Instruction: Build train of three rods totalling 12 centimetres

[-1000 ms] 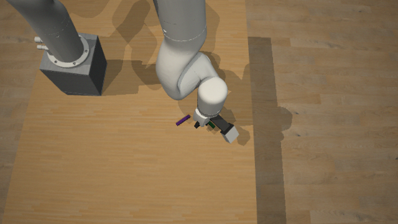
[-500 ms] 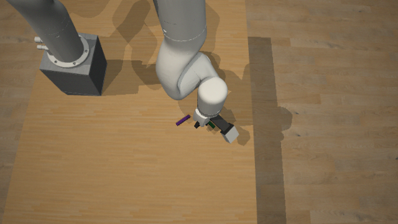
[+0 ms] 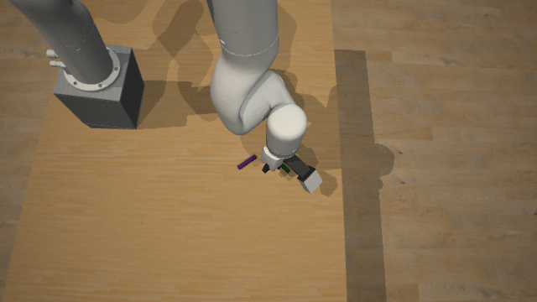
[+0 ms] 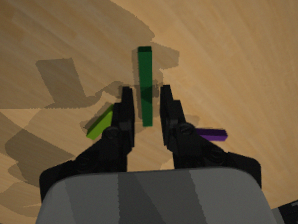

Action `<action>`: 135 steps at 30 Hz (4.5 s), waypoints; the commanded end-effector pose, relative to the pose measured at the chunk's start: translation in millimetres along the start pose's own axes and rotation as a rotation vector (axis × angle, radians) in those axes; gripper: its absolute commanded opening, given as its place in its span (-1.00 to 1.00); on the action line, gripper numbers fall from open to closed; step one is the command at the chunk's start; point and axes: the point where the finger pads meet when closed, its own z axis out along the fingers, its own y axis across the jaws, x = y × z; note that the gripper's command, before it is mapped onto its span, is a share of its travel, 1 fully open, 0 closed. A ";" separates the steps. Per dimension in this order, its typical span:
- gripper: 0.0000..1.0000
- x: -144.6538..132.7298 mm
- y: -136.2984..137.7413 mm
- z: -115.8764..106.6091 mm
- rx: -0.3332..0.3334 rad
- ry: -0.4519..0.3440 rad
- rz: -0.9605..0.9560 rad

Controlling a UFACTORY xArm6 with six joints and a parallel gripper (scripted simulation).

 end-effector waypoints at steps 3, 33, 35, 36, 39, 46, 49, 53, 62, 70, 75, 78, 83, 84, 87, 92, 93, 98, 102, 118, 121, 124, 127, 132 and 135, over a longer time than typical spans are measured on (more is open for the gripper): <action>-0.51 1.4 -0.6 1.5 0.001 0.003 0.000; -0.51 1.4 -0.7 12.6 0.001 0.003 0.000; -0.51 1.4 -0.7 12.6 0.001 0.003 0.000; -0.51 1.4 -0.7 12.6 0.001 0.003 0.000; -0.51 1.4 -0.7 12.6 0.001 0.003 0.000; -0.51 1.4 -0.7 12.6 0.001 0.003 0.000; -0.51 1.4 -0.7 12.6 0.001 0.003 0.000; -0.51 1.4 -0.7 12.6 0.001 0.003 0.000; -0.92 1.4 -0.7 12.6 0.001 0.003 0.000; -0.92 1.4 -0.7 12.6 0.001 0.003 0.000; -0.92 1.4 -0.7 12.6 0.001 0.003 0.000; -0.92 1.4 -0.7 12.6 0.001 0.003 0.000; -0.92 1.4 -0.7 12.6 0.001 0.003 0.000; -0.92 1.4 -0.7 12.6 0.001 0.003 0.000; -0.92 1.4 -0.7 12.6 0.001 0.003 0.000; -0.92 1.4 -0.7 12.6 0.001 0.003 0.000; -0.92 1.4 -0.7 12.6 0.001 0.003 0.000; -0.92 1.4 -0.7 11.2 0.001 0.003 0.000; -0.92 1.4 -0.6 -0.7 0.001 0.003 0.000; -0.92 1.1 -0.5 -85.7 0.001 0.003 0.000; -0.92 1.1 -0.5 -87.4 0.001 0.003 0.000; -0.92 1.1 -0.5 -87.4 0.001 0.003 0.000; -0.92 1.1 -0.5 -87.4 0.001 0.003 0.000; -0.92 -22.7 -17.4 -86.6 -0.001 0.002 -0.114; -0.92 -48.6 -33.3 -86.3 -0.002 0.002 -0.236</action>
